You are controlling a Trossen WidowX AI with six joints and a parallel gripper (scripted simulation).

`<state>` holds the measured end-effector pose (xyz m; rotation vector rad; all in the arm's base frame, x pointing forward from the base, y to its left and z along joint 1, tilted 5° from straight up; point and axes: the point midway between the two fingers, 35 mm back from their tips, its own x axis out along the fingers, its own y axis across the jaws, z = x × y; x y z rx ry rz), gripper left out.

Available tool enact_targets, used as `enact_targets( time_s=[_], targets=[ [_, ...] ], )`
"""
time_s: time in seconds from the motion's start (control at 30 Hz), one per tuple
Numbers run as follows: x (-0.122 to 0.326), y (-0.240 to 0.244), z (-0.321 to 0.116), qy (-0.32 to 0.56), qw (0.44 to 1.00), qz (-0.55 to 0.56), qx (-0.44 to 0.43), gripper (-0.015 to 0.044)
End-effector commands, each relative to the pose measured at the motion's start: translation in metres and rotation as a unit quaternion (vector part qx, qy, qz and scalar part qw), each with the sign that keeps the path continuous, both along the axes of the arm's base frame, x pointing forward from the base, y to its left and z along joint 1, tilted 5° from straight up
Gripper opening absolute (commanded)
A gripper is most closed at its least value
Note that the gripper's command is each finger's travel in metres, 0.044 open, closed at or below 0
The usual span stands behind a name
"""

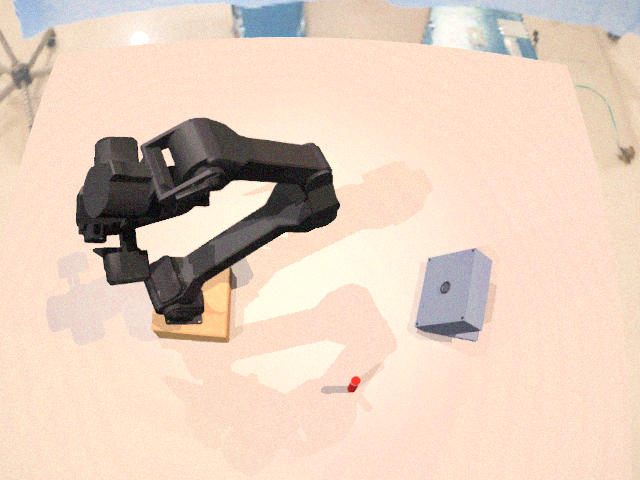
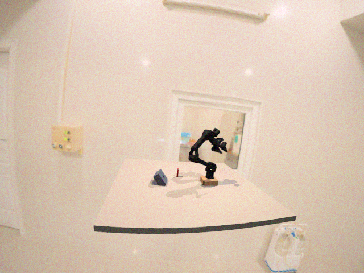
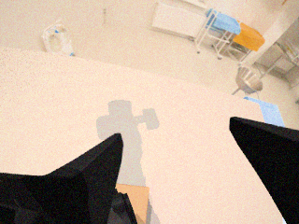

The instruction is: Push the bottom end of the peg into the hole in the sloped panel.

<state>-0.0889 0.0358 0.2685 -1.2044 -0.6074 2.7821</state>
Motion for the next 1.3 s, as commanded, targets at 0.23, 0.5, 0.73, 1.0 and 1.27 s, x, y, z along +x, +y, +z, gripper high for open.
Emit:
enact_targets(
  time_s=[0.23,0.5,0.73,1.0,1.27],
  targets=[
    [-0.009,-0.015,-0.001,-0.016,0.998,0.057,0.001,0.0440],
    [-0.019,-0.034,-0.002,-0.033,0.992,0.124,0.009,0.0440],
    [-0.026,-0.052,-0.003,-0.048,0.982,0.183,0.018,0.0440],
    [-0.031,-0.074,-0.005,-0.063,0.966,0.249,0.030,0.0440],
    [-0.033,-0.097,-0.007,-0.078,0.945,0.316,0.044,0.0440]
  ],
)
